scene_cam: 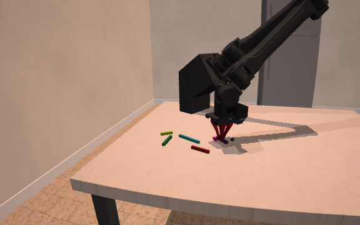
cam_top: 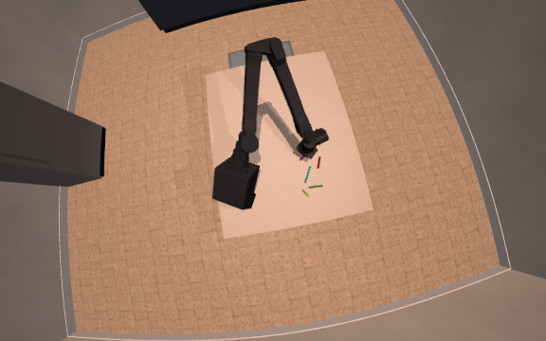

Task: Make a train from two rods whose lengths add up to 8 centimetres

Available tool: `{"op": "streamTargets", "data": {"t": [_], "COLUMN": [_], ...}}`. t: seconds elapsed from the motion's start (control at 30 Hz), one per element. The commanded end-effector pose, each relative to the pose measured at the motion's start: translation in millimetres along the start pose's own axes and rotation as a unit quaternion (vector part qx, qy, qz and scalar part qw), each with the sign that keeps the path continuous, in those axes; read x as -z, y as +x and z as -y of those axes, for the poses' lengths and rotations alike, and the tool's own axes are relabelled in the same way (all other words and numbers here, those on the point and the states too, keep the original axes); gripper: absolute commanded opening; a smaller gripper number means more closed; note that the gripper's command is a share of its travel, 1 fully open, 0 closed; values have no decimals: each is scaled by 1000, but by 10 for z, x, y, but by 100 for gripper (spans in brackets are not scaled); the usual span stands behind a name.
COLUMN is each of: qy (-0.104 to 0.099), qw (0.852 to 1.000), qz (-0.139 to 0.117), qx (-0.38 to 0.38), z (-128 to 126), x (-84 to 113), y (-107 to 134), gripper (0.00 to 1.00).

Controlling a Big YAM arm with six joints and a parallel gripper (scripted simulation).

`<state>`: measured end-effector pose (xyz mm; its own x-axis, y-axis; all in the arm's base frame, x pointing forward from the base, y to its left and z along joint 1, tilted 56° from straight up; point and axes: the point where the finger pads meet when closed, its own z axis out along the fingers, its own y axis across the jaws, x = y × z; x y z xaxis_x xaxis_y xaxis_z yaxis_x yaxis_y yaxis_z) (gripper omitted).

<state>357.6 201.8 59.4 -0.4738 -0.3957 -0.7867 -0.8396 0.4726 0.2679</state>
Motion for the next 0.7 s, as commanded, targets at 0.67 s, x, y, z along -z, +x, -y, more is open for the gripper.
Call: {"op": "streamTargets", "data": {"t": [0.67], "qy": [-6], "qw": [1000], "qz": [-4], "qx": [-3], "z": [-53], "x": [-55], "y": [54], "gripper": [4]}}
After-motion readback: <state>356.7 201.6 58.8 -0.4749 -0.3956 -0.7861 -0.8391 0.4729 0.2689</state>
